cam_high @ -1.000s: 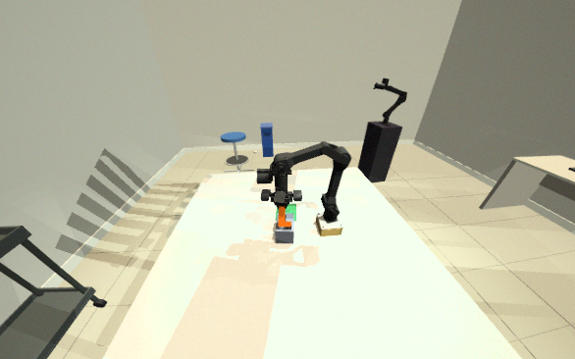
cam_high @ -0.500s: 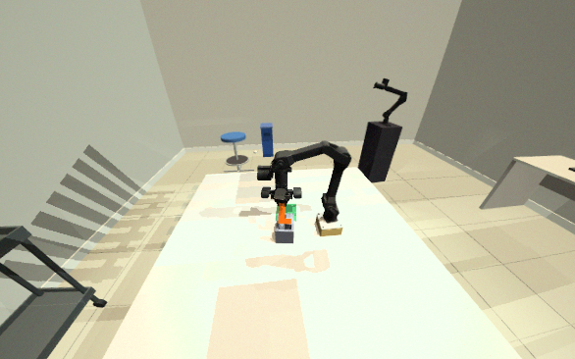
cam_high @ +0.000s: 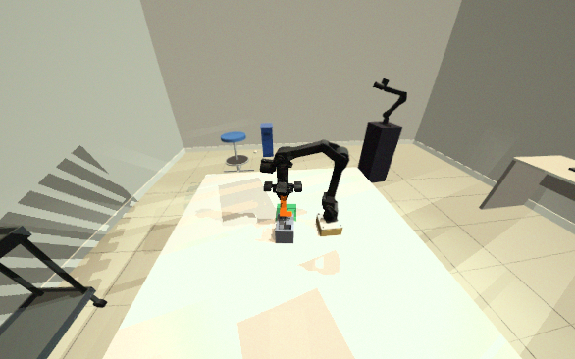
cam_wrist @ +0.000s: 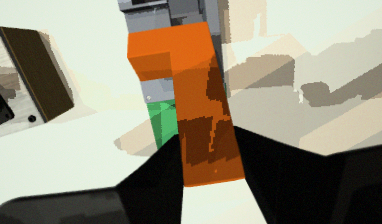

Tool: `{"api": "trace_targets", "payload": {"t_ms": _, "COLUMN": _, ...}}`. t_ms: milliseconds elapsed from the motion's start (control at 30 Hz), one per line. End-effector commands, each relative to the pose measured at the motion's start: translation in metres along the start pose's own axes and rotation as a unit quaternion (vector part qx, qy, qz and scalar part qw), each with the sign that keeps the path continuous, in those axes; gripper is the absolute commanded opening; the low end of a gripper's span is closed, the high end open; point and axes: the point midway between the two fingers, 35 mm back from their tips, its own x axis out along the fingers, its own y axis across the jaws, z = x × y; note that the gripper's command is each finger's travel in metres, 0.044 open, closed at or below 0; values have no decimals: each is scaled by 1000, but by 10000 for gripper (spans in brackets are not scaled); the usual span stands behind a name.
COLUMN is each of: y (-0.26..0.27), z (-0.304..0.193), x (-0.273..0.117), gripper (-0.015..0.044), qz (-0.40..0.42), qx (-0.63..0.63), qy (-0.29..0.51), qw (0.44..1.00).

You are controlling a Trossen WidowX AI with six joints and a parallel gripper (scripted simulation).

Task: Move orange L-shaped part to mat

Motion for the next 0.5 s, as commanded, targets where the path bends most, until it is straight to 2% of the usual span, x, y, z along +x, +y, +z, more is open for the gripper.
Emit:
{"api": "trace_targets", "payload": {"t_ms": 0, "y": 1, "z": -14, "x": 1, "gripper": 0, "qz": 0, "qx": 0, "qy": -2, "qw": 1000}}
{"api": "trace_targets", "payload": {"t_ms": 467, "y": 8, "z": -70, "x": 1, "gripper": 0, "qz": 1, "qx": -1, "qy": 1, "qw": 1000}}
